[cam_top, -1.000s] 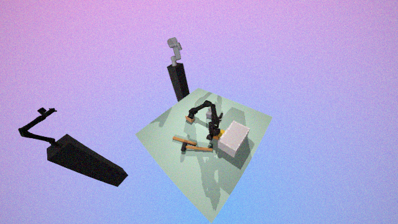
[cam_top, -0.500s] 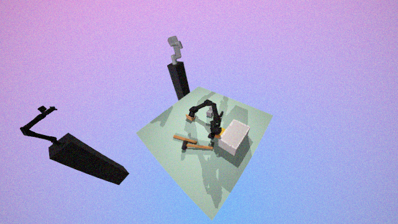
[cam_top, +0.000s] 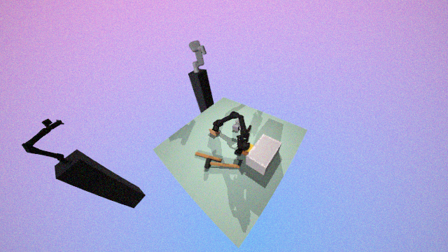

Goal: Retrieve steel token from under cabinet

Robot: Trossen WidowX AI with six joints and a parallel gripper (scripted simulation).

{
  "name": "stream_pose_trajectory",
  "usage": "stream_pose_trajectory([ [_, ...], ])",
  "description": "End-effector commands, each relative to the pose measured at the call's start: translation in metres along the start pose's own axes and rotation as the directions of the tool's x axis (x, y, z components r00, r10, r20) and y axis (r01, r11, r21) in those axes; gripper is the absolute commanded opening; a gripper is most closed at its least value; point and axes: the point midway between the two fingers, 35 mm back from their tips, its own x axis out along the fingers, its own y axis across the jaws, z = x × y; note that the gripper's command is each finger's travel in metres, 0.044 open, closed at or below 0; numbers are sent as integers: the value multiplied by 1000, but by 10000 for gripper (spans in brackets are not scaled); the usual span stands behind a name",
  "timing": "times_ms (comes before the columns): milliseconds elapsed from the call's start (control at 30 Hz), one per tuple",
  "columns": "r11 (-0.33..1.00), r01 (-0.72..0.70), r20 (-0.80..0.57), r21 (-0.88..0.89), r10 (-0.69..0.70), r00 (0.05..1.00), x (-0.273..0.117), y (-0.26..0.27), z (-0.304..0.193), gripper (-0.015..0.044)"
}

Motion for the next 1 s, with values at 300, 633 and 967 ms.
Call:
stream_pose_trajectory([
  [300, 1000, -4, 0, -9, 4, 1000, 1, 14, 2, 0],
  [633, 1000, -4, 0, -9, 4, 1000, 1, 14, 2, 0],
  [967, 1000, -4, 0, -8, 4, 1000, 1, 12, -6, 0],
])
